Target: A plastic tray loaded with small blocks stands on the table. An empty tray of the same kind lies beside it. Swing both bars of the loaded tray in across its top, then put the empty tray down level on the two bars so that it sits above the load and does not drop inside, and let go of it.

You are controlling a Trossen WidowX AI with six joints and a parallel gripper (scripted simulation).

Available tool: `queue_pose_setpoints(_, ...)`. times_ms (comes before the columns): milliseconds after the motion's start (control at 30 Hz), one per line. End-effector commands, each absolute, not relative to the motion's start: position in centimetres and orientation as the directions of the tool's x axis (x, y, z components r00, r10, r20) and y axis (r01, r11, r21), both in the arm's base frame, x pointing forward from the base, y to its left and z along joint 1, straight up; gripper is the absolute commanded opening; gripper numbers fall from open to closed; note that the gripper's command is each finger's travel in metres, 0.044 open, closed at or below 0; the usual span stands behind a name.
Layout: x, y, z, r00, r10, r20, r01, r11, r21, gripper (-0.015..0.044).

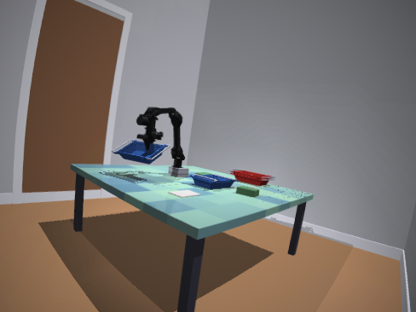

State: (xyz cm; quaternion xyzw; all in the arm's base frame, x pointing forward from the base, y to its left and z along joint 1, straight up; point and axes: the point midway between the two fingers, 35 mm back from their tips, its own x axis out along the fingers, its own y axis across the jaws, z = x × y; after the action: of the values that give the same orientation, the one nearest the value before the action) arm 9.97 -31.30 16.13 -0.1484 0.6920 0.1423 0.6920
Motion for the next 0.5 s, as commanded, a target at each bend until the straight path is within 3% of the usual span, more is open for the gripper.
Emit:
queue_pose_setpoints(0, 10.0, -31.6, 16.6, 0.007, -0.028, -1.000, -0.403, 0.915, -0.028, 0.0000)
queue_pose_setpoints(467, 12.8, -30.5, 16.6, 0.010, -0.027, -1.000, -0.477, 0.879, -0.028, 0.0000)
